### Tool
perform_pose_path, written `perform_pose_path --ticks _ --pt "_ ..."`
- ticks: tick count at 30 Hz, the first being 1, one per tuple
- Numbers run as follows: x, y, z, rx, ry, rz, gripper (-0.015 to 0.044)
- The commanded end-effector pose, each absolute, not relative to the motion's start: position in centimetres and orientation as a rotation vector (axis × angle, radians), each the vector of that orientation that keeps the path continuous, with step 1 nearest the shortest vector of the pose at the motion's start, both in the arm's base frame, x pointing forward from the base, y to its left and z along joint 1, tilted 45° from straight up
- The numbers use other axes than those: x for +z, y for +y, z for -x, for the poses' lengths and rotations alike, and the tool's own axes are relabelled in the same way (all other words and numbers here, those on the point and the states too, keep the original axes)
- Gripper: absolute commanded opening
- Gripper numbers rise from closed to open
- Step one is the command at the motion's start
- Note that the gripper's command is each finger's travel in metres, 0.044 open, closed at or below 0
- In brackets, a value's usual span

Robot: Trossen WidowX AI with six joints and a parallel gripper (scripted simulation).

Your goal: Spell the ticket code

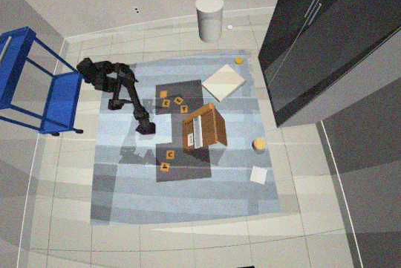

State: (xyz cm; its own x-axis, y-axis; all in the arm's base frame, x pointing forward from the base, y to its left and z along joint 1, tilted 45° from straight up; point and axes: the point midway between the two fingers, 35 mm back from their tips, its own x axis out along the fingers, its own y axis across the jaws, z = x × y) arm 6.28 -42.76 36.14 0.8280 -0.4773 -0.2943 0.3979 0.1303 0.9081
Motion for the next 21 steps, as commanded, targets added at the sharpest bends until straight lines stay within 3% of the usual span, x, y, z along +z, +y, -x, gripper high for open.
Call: perform_pose_path --ticks 1,11,21 --pt "35.9 -42.8 -6.4 -0.634 -0.069 -1.290 0.0426" --pt "21.4 -42.8 -11.5 -0.508 0.158 -1.172 0.0440" --pt "7.1 -35.4 -16.5 -0.320 0.375 -1.029 0.0440"
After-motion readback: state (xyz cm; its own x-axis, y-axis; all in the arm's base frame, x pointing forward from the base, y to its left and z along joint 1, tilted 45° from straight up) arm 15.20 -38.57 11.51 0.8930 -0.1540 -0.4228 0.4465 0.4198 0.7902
